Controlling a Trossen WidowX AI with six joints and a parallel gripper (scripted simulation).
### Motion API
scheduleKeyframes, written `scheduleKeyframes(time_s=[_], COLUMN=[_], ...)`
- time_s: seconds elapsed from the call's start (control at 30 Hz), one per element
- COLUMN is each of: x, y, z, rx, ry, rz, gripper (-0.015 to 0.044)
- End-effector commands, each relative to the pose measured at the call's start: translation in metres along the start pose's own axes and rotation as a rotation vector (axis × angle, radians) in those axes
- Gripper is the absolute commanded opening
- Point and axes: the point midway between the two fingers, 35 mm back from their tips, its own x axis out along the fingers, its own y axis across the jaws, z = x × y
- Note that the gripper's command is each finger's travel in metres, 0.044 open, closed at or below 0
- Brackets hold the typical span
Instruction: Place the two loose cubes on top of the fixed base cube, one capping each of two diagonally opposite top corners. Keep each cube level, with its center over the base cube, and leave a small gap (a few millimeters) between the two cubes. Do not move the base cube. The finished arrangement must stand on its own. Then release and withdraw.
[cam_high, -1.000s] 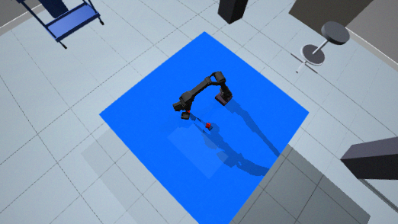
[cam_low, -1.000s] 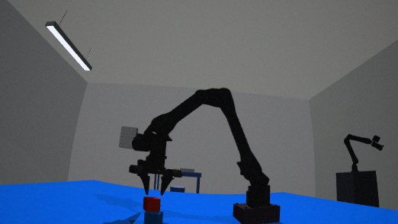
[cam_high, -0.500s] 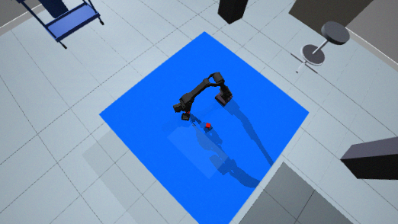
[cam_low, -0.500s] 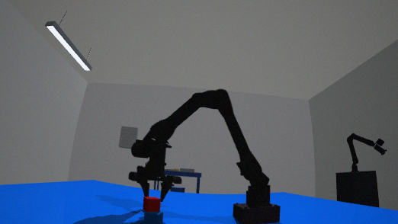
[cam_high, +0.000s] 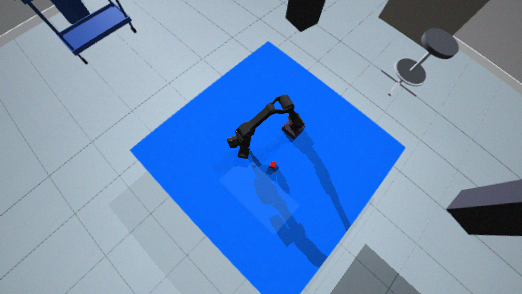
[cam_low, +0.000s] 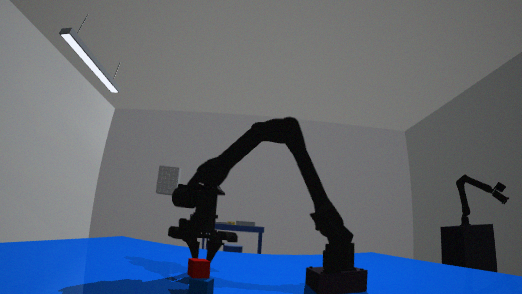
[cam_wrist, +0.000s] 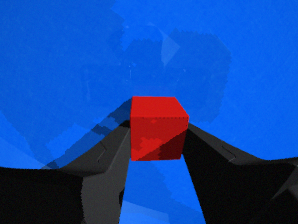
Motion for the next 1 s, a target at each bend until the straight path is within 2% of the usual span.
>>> scheduleKeyframes(time_s=[0.0, 0.97], x=[-0.006, -0.062], y=[0.005, 0.004], z=[0.004, 0.005], rx=[-0.023, -0.002], ry=[-0.016, -0.001], rz=[0.019, 0.007], gripper=[0.0105, 0.0105])
